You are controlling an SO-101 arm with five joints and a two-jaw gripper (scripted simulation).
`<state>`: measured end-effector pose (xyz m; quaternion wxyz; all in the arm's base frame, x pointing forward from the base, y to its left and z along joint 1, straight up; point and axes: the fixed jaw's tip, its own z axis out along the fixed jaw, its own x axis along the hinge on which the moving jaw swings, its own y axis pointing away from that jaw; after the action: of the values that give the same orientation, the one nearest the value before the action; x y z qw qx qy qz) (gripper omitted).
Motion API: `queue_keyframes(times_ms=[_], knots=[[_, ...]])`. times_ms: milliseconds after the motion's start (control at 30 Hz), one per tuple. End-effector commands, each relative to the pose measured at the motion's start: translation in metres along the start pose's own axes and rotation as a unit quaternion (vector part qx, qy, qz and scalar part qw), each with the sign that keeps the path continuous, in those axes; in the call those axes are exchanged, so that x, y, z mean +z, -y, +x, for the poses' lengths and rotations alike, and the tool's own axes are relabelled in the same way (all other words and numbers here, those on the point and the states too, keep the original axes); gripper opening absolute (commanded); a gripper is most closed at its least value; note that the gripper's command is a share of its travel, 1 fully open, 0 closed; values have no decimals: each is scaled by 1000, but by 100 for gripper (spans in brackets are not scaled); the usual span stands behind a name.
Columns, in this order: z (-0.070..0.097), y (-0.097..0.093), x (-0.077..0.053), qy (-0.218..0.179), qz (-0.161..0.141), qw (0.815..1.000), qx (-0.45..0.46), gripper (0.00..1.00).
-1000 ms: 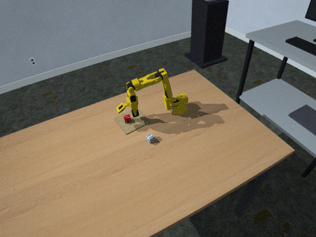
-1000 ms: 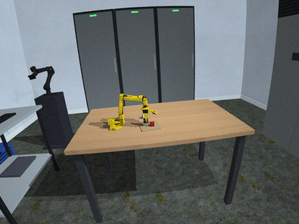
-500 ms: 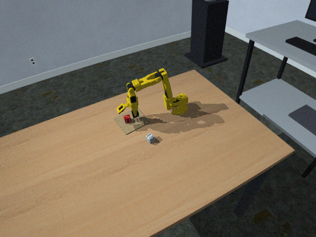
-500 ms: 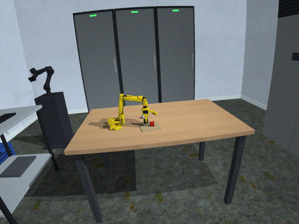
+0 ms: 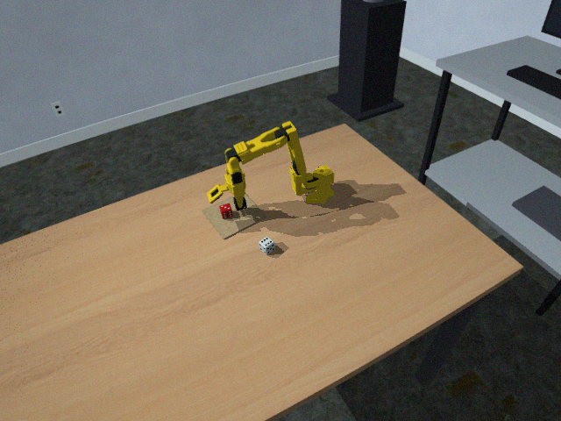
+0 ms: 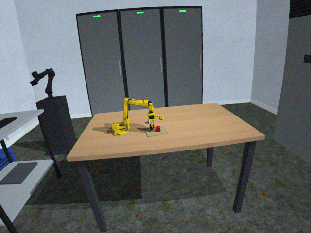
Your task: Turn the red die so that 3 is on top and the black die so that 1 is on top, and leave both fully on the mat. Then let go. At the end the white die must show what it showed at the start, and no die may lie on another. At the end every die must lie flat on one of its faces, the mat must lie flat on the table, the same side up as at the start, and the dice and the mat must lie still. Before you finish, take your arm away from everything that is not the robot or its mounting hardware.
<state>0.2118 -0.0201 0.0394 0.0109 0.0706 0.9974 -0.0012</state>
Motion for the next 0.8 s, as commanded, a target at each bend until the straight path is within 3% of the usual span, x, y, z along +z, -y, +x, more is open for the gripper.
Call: queue_keyframes(times_ms=[0,767], knots=[[-3,2,-4,16,-1,1000,0,0],[-4,2,3,16,-1,1000,0,0]])
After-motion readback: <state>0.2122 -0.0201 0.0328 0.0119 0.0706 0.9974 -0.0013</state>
